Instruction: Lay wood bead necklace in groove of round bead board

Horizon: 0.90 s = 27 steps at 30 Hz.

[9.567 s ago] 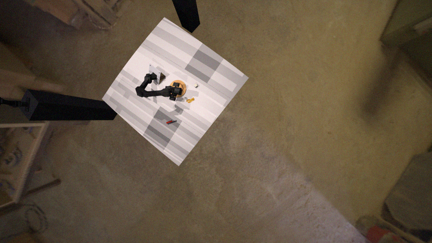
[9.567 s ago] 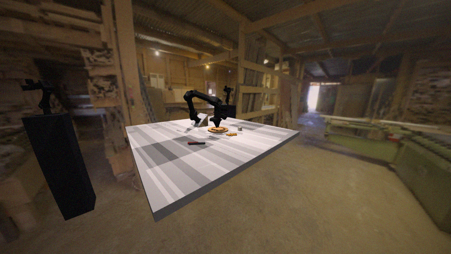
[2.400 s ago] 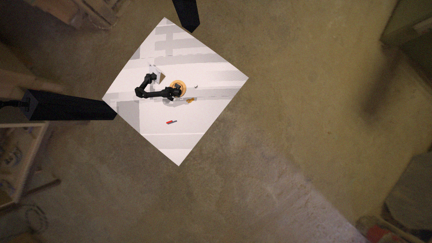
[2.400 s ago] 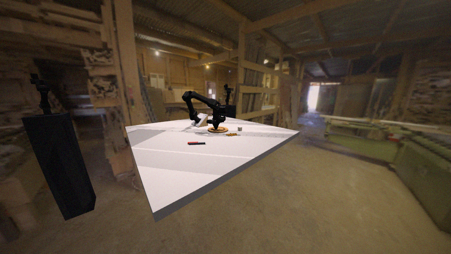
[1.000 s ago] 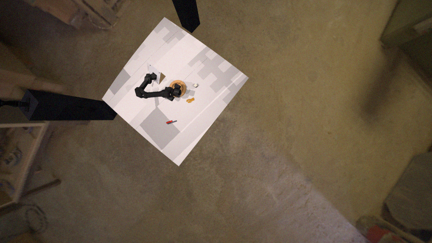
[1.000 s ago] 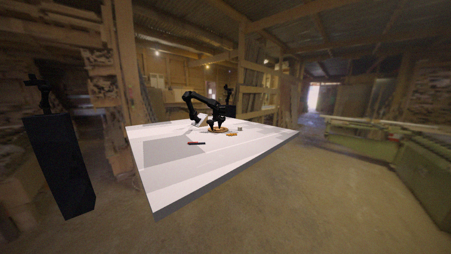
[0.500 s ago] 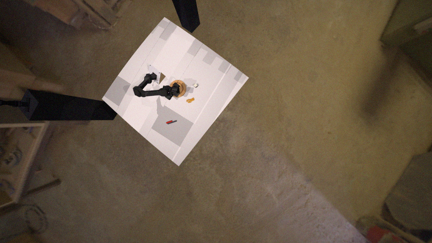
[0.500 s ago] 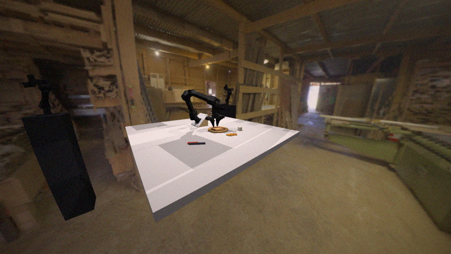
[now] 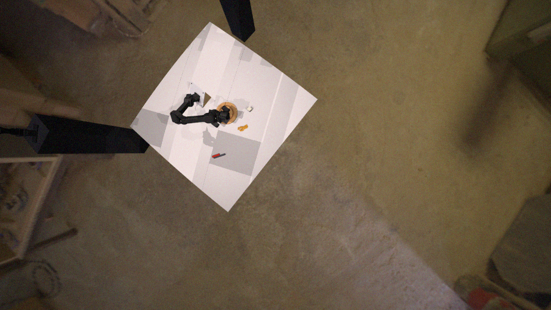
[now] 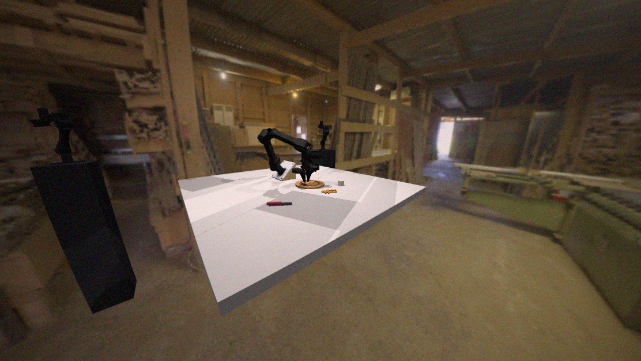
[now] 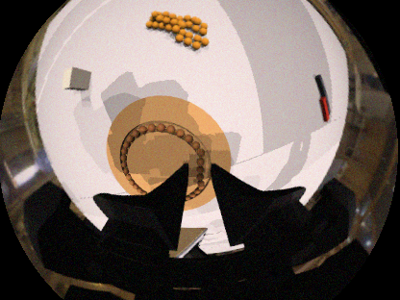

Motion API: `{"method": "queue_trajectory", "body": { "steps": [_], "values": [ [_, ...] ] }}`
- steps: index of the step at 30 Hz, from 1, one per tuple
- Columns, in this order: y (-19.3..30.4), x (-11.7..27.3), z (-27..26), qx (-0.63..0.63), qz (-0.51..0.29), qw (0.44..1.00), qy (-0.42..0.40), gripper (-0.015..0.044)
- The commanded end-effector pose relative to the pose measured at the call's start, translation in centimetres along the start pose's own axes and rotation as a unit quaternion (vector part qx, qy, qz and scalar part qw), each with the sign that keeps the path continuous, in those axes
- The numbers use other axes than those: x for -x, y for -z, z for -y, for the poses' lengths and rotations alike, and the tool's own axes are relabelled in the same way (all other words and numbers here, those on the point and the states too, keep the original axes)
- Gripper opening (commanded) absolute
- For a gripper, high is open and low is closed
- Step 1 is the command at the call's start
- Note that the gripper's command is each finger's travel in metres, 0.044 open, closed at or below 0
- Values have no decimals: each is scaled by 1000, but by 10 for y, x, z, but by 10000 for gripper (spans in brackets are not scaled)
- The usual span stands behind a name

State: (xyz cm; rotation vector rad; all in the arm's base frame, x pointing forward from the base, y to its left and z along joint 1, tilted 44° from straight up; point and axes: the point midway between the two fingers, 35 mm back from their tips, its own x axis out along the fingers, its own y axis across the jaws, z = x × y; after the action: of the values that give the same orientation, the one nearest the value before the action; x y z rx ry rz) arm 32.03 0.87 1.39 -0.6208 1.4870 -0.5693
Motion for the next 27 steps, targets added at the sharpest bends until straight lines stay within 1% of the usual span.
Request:
{"method": "queue_trajectory", "body": {
  "steps": [1, 12, 16, 17, 27],
  "values": [
    [1, -7, 2, 1, -1, 1000, 3, 120],
    [2, -20, 2, 1, -3, 1000, 4, 120],
    [2, -18, 1, 0, -3, 1000, 1, 15],
    [2, -18, 1, 0, -3, 1000, 1, 0],
    [2, -18, 1, 0, -3, 1000, 1, 0]
  ]
}}
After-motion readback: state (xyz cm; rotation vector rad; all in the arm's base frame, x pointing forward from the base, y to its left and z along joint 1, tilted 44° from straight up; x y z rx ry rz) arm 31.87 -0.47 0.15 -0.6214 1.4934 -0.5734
